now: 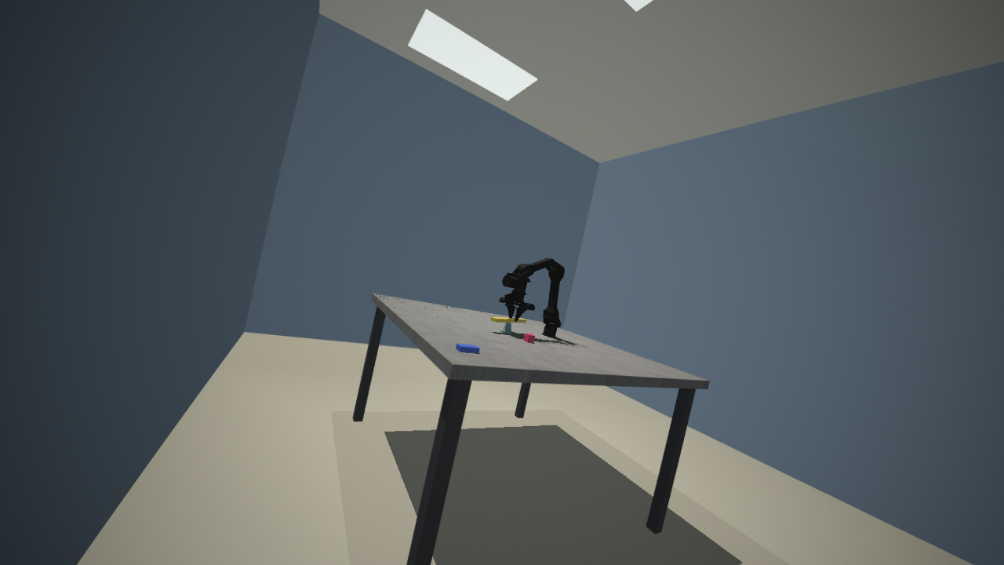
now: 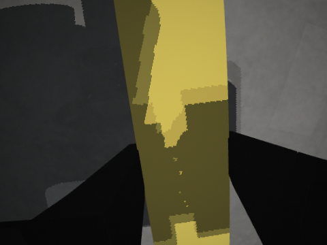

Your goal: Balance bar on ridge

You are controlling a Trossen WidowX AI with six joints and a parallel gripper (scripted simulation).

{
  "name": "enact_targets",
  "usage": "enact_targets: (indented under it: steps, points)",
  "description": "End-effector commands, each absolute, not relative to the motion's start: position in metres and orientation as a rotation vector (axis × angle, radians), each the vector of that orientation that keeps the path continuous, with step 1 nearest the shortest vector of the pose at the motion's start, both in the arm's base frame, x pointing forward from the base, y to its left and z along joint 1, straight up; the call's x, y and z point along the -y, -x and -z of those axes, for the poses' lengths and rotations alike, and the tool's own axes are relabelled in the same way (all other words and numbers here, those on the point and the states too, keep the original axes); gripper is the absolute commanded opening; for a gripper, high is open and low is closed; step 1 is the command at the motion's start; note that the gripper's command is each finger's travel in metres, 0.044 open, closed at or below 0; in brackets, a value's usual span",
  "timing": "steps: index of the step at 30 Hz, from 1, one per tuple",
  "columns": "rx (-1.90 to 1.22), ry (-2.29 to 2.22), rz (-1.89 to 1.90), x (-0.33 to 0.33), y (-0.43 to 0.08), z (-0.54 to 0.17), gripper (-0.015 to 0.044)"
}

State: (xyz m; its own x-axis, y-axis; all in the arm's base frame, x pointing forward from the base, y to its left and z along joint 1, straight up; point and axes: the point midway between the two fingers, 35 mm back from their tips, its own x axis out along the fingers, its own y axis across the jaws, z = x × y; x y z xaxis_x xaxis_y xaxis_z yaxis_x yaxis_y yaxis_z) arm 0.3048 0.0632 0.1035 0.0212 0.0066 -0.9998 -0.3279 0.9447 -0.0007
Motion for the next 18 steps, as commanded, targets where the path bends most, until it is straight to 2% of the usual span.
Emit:
enact_targets:
  steps: [1, 18]
  points:
    - [-1.529, 0.265, -0.266, -0.063, -0.3055, -0.1032, 0.0]
    - [-1.529, 0.265, -0.266, -0.063, -0.3056, -0.1018, 0.0]
